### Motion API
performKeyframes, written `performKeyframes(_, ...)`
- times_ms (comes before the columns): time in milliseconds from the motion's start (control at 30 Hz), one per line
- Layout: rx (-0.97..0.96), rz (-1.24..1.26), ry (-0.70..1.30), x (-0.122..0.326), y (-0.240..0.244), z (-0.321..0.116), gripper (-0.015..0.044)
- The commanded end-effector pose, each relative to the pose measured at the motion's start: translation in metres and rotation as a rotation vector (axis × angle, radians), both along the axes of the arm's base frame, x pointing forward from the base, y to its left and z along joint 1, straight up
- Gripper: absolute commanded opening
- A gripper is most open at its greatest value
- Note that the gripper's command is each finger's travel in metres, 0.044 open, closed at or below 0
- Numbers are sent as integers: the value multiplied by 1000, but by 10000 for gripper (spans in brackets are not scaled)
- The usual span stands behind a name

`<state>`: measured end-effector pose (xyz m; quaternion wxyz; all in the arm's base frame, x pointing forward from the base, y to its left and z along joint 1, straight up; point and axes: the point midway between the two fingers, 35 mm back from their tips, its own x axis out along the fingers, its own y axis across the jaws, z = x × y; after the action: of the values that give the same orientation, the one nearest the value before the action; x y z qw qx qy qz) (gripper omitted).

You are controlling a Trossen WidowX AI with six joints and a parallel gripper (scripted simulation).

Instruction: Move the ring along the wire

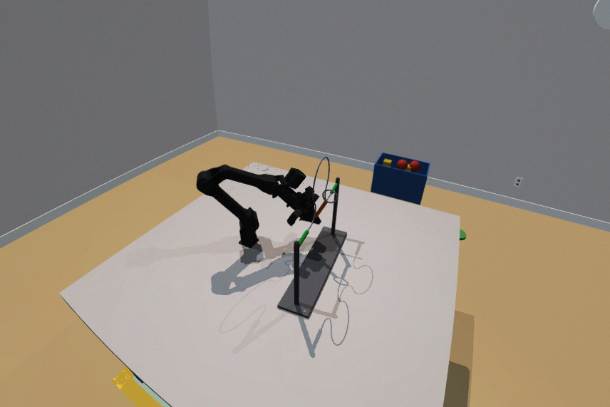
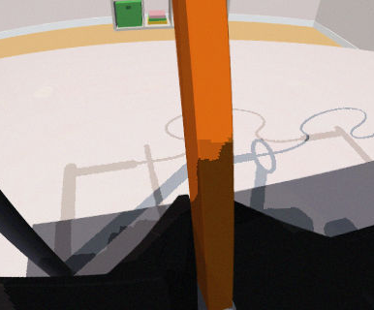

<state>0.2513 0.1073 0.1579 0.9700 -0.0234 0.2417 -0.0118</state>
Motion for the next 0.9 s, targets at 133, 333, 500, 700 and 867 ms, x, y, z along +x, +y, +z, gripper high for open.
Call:
performKeyframes(133, 11, -7, -7, 0, 9, 2, -150)
performKeyframes(333, 12, -8, -8, -1, 15, 2, -150)
performKeyframes(500, 13, -8, -9, -1, 20, 2, -150)
performKeyframes(700, 13, -8, -10, -2, 26, 2, -150)
performKeyframes(867, 13, -8, -11, -2, 31, 2, -150)
